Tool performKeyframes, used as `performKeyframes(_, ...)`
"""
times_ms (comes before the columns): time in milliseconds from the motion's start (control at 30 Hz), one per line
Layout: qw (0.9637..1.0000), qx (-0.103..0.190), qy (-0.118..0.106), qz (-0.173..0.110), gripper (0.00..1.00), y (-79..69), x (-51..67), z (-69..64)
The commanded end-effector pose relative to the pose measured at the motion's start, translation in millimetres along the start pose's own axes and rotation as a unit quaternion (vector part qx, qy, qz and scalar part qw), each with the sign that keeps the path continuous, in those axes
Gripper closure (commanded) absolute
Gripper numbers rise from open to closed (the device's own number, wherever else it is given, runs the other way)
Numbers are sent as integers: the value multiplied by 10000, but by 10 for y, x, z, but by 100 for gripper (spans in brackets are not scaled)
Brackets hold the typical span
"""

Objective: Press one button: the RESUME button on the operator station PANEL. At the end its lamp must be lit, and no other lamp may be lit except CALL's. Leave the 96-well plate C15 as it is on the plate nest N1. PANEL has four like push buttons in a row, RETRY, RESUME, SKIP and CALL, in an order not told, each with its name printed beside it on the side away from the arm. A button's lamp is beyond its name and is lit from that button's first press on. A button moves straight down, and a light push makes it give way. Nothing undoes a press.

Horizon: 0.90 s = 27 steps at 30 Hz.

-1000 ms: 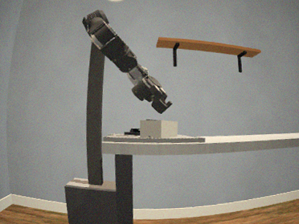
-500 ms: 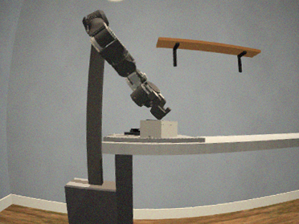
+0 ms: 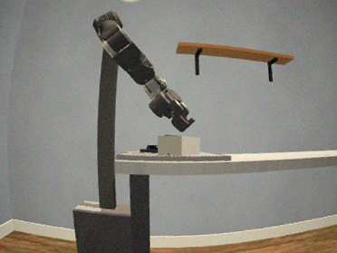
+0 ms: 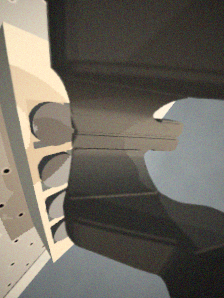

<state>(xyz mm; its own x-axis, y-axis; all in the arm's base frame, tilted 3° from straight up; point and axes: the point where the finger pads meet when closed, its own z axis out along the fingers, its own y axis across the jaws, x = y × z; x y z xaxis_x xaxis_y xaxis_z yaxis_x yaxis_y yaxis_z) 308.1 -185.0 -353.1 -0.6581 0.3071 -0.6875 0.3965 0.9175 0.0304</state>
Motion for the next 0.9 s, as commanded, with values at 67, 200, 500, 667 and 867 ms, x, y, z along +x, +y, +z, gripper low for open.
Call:
performKeyframes(67, 10000, 27, 16, -10, 100, -12, 13, -7)
performKeyframes(200, 10000, 33, 30, -29, 100, -25, 55, -20)
performKeyframes(500, 10000, 33, 30, -29, 100, -25, 55, -20)
performKeyframes(667, 10000, 30, 23, -20, 100, -20, 33, -23)
performKeyframes(867, 10000, 26, 13, -5, 100, -13, -1, -27)
